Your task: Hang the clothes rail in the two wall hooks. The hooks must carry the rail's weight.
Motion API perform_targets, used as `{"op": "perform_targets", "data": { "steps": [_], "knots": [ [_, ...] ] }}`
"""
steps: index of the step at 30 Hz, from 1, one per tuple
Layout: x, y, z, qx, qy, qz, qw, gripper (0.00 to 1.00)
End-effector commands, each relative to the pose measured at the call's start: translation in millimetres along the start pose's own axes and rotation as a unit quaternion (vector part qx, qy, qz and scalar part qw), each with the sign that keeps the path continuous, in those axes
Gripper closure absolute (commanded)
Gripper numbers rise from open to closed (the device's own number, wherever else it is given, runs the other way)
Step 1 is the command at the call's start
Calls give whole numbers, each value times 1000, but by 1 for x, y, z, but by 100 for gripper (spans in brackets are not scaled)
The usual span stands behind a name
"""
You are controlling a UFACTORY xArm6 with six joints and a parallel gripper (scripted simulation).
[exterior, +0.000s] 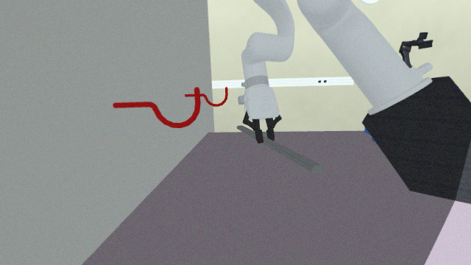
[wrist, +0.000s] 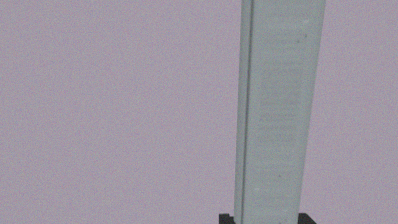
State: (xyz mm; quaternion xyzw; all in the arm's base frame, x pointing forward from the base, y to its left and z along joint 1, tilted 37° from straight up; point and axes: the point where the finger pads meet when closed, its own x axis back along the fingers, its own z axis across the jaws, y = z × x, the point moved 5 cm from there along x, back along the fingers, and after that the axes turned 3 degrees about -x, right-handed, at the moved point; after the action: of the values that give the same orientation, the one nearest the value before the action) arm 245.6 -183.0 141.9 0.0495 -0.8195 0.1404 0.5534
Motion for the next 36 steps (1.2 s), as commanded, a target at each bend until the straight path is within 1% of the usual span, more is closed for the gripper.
{"op": "perform_targets", "data": {
  "steps": [1,36],
  "knots": [
    [2,0,-1,0,0,1,1000,100],
    [21,7,0,0,0,1,1000,100]
  ]
}}
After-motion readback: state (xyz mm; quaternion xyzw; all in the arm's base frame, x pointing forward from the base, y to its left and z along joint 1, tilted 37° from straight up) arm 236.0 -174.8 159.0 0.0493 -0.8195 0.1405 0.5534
